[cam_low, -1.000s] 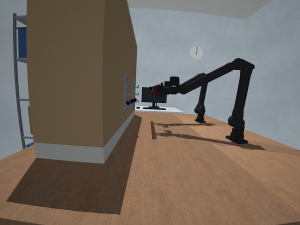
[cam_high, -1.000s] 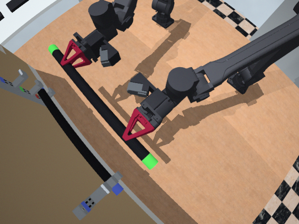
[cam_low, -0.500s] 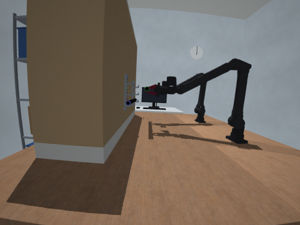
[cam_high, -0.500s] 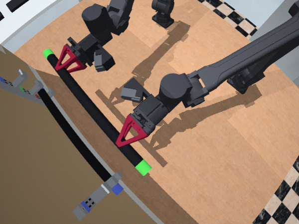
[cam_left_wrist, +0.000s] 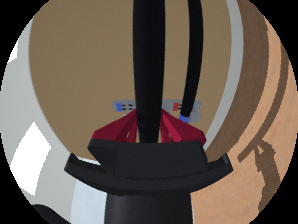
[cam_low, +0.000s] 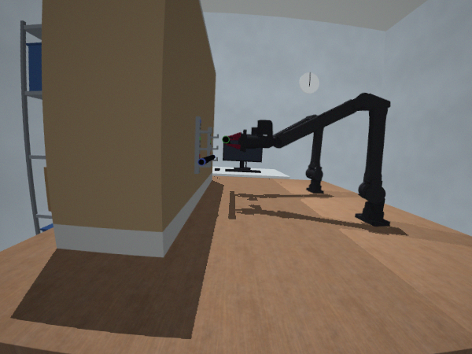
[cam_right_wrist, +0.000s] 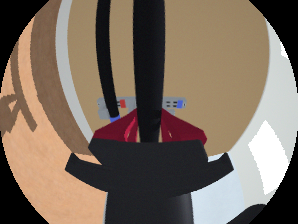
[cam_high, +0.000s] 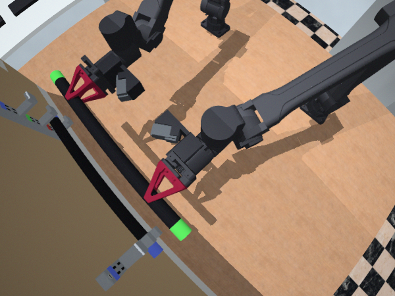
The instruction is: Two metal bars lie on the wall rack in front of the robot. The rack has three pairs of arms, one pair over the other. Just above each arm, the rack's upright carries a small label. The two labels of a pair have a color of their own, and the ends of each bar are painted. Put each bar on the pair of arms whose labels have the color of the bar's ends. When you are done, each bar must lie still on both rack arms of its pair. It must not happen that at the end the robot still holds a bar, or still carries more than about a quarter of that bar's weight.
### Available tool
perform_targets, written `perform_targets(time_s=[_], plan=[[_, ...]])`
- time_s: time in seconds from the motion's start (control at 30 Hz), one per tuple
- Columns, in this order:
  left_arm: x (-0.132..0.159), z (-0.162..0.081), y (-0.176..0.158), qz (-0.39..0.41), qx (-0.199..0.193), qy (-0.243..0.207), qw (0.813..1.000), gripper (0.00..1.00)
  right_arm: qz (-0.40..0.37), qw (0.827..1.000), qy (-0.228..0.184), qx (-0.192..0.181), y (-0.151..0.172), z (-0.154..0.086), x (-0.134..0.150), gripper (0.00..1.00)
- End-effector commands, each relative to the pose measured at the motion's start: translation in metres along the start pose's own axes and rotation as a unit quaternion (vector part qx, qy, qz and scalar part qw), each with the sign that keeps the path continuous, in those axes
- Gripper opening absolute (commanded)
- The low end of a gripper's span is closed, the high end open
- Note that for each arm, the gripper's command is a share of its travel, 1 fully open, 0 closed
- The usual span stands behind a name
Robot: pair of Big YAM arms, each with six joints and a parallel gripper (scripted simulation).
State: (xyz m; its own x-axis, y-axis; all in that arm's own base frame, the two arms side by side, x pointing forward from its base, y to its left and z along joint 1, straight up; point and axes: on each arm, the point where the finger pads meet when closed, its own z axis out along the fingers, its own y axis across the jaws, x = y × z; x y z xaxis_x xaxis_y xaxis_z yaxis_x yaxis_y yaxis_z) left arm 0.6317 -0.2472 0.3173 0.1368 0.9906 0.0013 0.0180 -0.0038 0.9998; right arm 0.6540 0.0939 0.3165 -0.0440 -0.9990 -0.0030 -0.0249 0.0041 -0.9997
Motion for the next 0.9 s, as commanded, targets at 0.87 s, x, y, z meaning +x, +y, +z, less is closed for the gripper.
perform_targets(time_s=[0.87], plan=[[0.007, 0.04, 0.042, -0.015, -0.032, 0.008, 0.999, 0.0, 0.012, 0.999, 0.007, 0.036, -0.046, 0.041, 0.007, 0.0]])
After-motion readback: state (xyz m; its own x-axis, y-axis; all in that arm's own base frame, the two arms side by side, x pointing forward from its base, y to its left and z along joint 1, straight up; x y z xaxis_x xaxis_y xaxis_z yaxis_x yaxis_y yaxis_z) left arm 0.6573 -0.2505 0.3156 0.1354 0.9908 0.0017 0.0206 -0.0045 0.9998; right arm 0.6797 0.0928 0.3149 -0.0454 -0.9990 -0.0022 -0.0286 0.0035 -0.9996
